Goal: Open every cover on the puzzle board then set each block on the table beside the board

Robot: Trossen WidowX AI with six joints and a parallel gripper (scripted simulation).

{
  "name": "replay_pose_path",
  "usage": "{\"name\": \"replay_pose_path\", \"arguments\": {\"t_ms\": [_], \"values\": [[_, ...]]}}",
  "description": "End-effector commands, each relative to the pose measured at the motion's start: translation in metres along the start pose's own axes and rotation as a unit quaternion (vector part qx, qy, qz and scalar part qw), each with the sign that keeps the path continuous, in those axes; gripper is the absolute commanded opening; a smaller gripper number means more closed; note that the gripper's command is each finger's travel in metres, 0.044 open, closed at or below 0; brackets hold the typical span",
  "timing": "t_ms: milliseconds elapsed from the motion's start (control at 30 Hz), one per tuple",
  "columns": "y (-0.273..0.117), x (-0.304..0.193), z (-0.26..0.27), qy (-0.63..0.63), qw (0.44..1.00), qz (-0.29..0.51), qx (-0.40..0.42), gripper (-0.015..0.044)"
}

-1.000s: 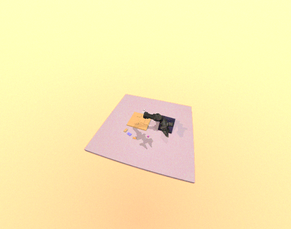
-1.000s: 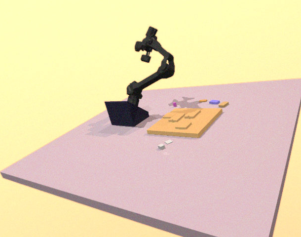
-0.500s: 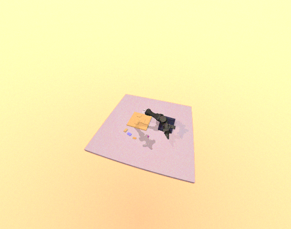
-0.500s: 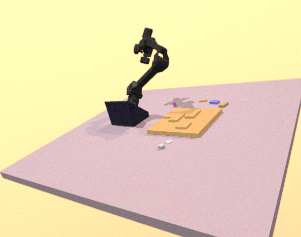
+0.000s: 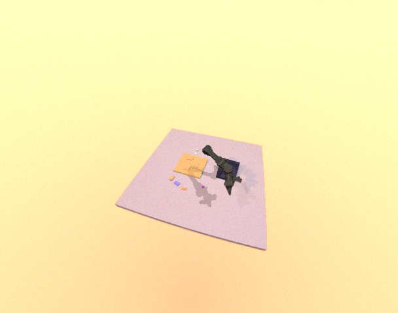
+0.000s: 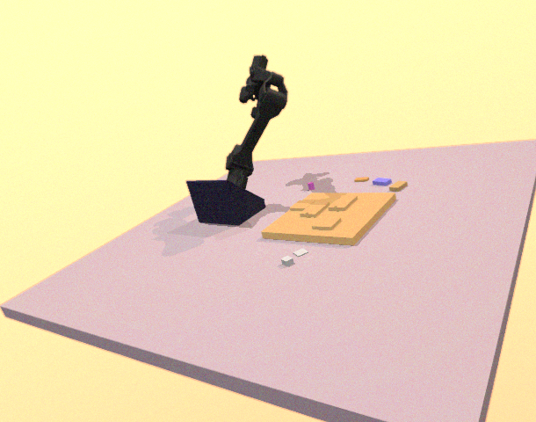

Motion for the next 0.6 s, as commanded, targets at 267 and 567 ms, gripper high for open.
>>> {"name": "replay_pose_path", "arguments": {"t_ms": [267, 567], "values": [[0.030, -0.007, 0.012, -0.002, 0.998, 0.051, 0.045, 0.0000], [0.052, -0.019, 0.025, 0.004, 0.993, 0.089, 0.081, 0.0000]]}}
Point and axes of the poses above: the point midway between the two fingers, 35 mm back from their tips, its own y axis out along the fingers, its own z axis across the jaws, x = y × z, the point moved 4 cm from there along -y, back along the fingers, and after that the axes turned 7 degrees about -y, right-handed, at the moved point
